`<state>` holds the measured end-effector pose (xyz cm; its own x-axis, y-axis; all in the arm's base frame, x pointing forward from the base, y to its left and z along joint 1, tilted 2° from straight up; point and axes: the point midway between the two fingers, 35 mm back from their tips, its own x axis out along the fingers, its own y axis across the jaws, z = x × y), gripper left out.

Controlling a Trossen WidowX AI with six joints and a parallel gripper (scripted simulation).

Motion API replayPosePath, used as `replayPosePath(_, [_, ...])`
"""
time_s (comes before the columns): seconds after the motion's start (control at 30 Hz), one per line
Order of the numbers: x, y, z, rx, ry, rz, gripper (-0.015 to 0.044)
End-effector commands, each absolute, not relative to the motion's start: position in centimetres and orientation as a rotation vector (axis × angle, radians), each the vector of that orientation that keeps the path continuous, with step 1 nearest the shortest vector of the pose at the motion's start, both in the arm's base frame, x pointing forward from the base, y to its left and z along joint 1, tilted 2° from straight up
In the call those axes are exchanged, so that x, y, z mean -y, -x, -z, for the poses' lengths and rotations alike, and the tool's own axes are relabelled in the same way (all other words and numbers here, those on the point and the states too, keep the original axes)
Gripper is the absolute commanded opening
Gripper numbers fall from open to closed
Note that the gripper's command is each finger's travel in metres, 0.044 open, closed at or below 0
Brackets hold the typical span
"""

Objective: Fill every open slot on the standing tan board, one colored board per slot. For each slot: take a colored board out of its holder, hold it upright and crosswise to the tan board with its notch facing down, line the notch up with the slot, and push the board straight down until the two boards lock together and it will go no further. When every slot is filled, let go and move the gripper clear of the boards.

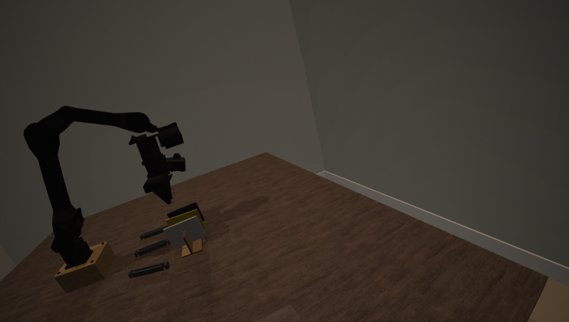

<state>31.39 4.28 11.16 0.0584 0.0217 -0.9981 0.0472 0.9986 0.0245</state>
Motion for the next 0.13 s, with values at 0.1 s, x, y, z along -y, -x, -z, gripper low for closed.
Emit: replayPosePath(0.1, [-4.28,-31.39,-11.22,-1.512,-0.055,0.02,0.0169])
